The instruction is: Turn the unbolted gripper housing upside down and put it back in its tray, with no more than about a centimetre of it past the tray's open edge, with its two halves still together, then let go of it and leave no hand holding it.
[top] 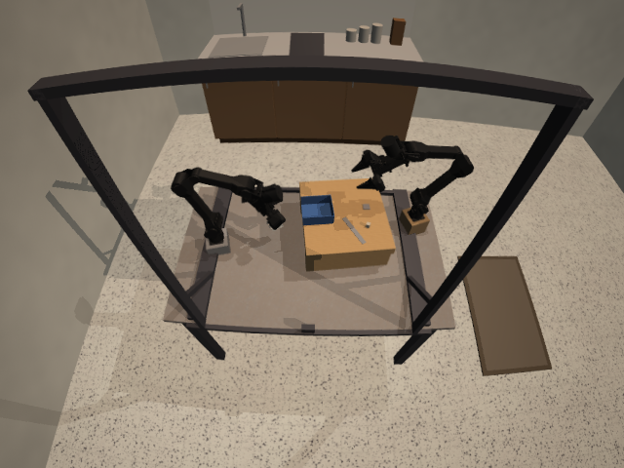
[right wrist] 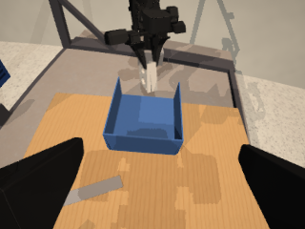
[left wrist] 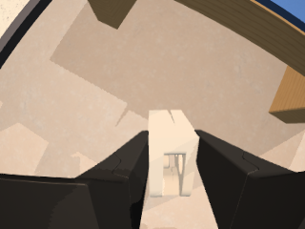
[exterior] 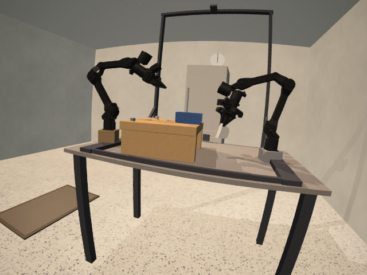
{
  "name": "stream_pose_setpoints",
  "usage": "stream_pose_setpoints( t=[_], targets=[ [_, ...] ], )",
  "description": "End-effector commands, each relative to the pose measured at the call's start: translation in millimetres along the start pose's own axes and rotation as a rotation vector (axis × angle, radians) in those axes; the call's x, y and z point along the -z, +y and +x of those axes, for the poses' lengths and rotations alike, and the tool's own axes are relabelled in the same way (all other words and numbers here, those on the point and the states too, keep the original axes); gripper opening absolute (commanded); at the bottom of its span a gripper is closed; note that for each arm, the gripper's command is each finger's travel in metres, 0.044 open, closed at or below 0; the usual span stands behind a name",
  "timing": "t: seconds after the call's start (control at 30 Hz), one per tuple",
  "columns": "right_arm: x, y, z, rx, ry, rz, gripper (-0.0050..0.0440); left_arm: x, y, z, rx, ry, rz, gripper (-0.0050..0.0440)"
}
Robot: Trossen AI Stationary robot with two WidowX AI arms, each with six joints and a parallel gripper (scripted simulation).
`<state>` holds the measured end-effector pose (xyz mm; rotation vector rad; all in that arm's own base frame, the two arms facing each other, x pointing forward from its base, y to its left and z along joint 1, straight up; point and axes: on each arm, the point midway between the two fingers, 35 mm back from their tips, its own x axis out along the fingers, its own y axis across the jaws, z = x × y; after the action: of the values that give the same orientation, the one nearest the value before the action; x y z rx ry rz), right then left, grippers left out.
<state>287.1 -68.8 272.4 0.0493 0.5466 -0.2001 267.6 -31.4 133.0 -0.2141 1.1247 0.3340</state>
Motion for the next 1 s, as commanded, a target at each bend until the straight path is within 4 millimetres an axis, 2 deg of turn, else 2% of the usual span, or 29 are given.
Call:
stream_pose_setpoints(
  t=[0.0, 0.97],
  targets=[
    [-5.3, 0.5, -3.8, -0.003, -0.019, 0.005, 0.0440, -7.5, -3.6, -6.7, -0.019, -0.022, -0.075, 0.0119],
    [-5.3, 0.5, -3.8, -0.003, -0.019, 0.005, 0.0440, -6.9, -3.9, -6.6, -0.197, -0.018, -0.471, 0.0119]
  ],
)
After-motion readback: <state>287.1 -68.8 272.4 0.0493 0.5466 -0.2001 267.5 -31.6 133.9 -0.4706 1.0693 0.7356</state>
